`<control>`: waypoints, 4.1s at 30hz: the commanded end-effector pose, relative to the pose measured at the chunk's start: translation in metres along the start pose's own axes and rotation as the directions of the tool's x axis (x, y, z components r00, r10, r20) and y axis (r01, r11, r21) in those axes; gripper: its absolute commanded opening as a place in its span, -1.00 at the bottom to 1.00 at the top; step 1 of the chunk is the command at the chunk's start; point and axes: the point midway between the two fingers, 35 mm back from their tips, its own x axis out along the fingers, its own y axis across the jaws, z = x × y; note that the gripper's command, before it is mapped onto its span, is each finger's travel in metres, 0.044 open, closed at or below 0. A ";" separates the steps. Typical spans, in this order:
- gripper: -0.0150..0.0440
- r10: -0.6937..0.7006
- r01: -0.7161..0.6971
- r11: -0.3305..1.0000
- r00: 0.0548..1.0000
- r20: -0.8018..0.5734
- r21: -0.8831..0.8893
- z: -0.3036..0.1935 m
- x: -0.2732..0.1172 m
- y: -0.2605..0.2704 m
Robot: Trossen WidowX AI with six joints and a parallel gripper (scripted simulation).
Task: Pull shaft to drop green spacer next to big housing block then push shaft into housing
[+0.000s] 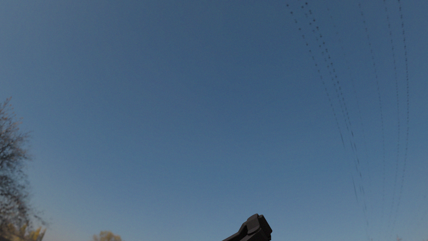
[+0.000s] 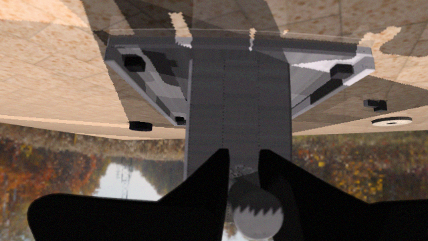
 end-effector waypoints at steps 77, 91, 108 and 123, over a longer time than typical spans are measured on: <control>-0.49 0.000 0.000 1.000 1.000 0.002 0.005 0.004 -0.008 0.000; -0.49 0.000 0.000 1.000 1.000 0.002 0.005 0.005 -0.009 0.000; -0.49 0.000 0.000 1.000 1.000 0.002 0.005 0.006 -0.010 0.000; -0.49 0.000 0.000 1.000 1.000 0.002 0.005 0.007 -0.012 0.000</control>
